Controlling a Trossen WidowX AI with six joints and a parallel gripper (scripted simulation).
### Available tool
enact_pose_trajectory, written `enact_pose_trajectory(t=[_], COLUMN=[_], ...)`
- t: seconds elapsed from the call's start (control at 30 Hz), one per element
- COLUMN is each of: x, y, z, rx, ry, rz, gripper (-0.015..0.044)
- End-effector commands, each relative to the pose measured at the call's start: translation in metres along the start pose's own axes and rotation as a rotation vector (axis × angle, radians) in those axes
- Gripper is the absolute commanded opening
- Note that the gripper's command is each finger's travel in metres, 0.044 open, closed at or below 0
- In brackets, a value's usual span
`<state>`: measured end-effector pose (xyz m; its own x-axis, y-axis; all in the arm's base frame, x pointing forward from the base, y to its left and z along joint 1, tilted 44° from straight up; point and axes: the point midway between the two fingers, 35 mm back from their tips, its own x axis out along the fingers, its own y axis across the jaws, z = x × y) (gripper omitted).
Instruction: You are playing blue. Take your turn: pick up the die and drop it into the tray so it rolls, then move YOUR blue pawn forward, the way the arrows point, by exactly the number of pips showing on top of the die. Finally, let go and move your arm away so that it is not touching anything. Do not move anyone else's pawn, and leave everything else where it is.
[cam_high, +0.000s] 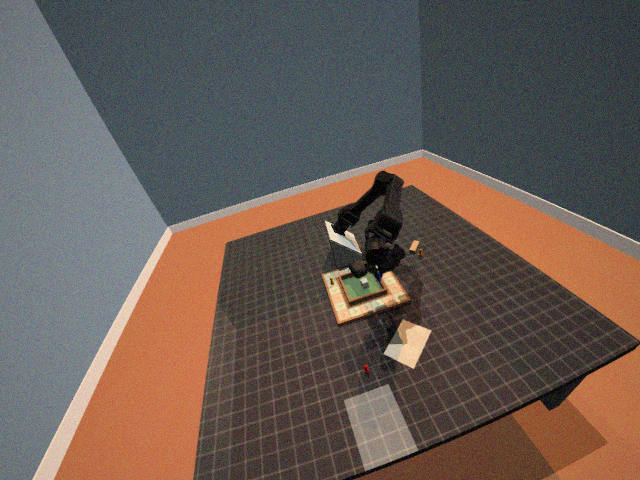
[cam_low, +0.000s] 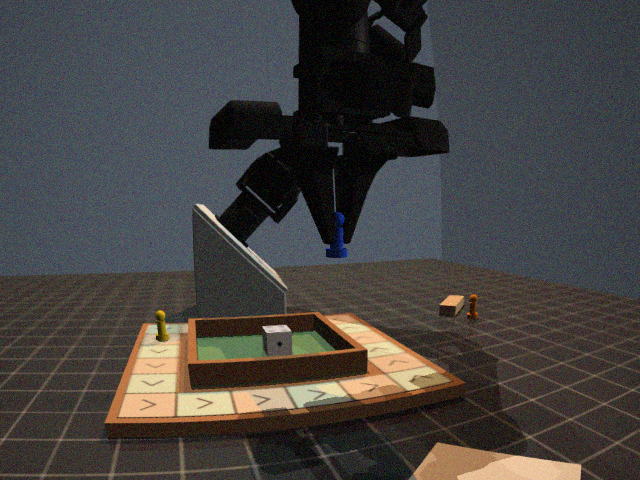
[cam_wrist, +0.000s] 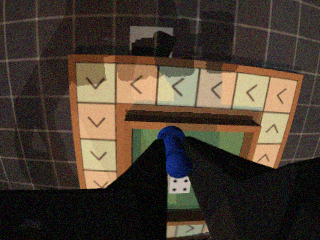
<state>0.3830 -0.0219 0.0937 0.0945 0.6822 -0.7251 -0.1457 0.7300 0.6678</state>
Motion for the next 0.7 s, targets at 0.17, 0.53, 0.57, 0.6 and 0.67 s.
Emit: enact_pose_trajectory(t=[0.17,0.53,0.57,0.6,0.67], x=[0.015,0.037,0.038,0.04,0.044], y=[0.027,0.054,0.057,0.059,0.064], z=[-0.013,-0.035,-0.037,-0.04,-0.045], rx=[-0.007,-0.007,-0.007,-0.006,-0.006], ry=[-0.005,-0.006,-0.007,-0.007,-0.007], rz=[-0.009,-0.007,-0.006,-0.005,-0.004], gripper=[0.0,0.0,0.0,0.0,0.0])
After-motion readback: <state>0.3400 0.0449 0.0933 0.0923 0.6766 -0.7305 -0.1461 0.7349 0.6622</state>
